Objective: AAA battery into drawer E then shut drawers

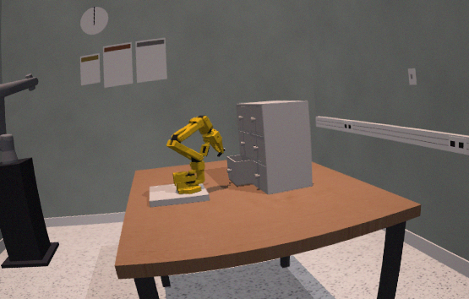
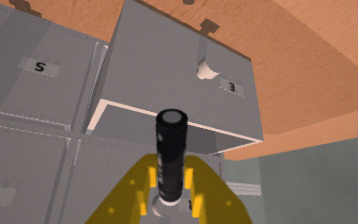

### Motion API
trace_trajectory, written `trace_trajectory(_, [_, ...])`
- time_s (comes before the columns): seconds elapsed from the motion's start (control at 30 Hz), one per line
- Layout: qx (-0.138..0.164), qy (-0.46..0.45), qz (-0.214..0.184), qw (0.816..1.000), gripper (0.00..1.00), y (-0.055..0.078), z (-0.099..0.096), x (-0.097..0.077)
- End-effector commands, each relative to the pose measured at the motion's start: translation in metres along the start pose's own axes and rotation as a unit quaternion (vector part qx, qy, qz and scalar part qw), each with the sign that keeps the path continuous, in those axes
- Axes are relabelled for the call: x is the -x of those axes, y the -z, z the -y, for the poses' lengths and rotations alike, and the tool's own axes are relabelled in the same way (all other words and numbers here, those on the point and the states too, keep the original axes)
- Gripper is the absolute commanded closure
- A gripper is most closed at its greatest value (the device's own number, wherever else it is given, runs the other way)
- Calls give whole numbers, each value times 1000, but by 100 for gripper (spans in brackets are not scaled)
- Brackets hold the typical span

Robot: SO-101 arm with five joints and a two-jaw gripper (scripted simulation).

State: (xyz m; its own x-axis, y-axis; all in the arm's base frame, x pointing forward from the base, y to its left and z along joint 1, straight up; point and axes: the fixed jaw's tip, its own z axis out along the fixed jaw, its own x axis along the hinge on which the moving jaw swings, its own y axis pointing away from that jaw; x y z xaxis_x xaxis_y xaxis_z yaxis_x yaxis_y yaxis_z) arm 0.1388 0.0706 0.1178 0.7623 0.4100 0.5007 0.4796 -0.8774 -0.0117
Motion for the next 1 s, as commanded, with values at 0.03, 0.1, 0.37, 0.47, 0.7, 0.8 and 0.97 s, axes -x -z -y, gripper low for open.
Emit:
trace_trajectory(0.03, [-3,8,1,1000,100,-2,1,2])
trace_trajectory(0.1, [-3,8,1,1000,100,-2,1,2])
trace_trajectory(0.37, [-3,8,1,1000,100,-2,1,2])
trace_trajectory(0.47, [-3,8,1,1000,100,-2,1,2])
trace_trajectory(0.7, [-3,8,1,1000,100,-3,1,-1])
trace_trajectory(0.8, [-3,8,1,1000,100,-4,1,-3])
trace_trajectory(0.97, [-2,8,1,1000,100,-6,2,-6])
